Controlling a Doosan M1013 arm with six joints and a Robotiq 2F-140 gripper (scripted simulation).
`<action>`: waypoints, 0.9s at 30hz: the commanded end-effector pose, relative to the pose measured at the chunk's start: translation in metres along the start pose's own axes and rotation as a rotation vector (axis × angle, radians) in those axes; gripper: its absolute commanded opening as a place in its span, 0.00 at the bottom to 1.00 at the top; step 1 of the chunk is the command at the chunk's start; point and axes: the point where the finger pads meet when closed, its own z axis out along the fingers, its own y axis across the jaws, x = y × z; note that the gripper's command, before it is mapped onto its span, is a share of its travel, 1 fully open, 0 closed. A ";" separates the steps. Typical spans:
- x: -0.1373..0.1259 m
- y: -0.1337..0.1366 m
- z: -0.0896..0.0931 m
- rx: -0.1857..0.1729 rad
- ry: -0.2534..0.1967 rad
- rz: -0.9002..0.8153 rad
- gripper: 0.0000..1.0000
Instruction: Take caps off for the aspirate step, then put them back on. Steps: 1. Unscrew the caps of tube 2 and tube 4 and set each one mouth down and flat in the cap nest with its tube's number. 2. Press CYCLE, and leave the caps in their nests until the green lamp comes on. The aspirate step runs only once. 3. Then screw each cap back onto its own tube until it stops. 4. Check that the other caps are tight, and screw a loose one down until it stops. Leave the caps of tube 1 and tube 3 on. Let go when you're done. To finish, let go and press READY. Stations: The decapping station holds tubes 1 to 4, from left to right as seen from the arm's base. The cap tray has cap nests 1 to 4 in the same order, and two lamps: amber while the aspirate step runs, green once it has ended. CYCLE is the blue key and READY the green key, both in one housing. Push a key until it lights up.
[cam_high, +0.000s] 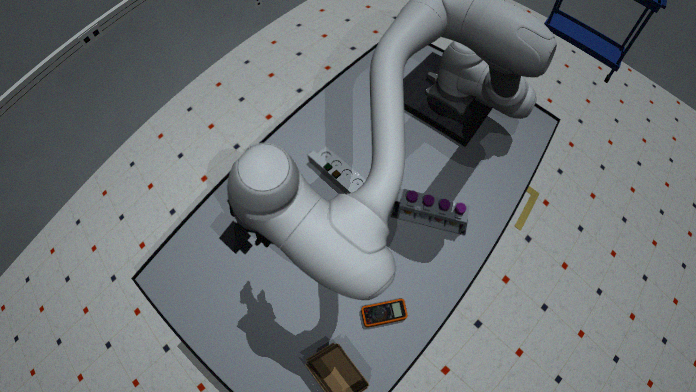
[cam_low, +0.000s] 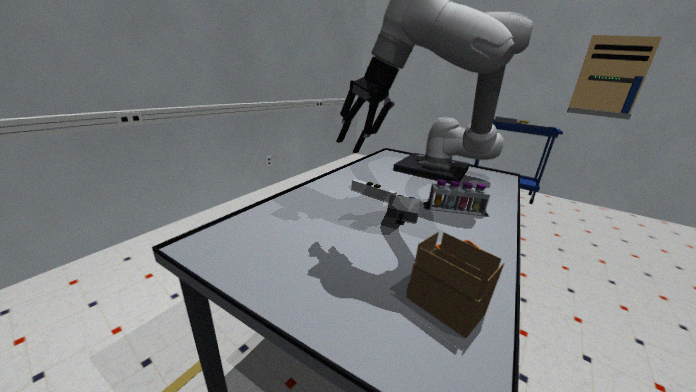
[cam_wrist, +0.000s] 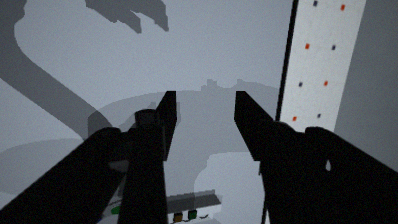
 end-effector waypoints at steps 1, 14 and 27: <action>-0.016 -0.006 0.000 0.024 0.006 -0.112 0.41; -0.060 -0.024 0.004 0.075 0.012 -0.381 0.41; -0.105 -0.042 0.009 0.119 0.028 -0.612 0.41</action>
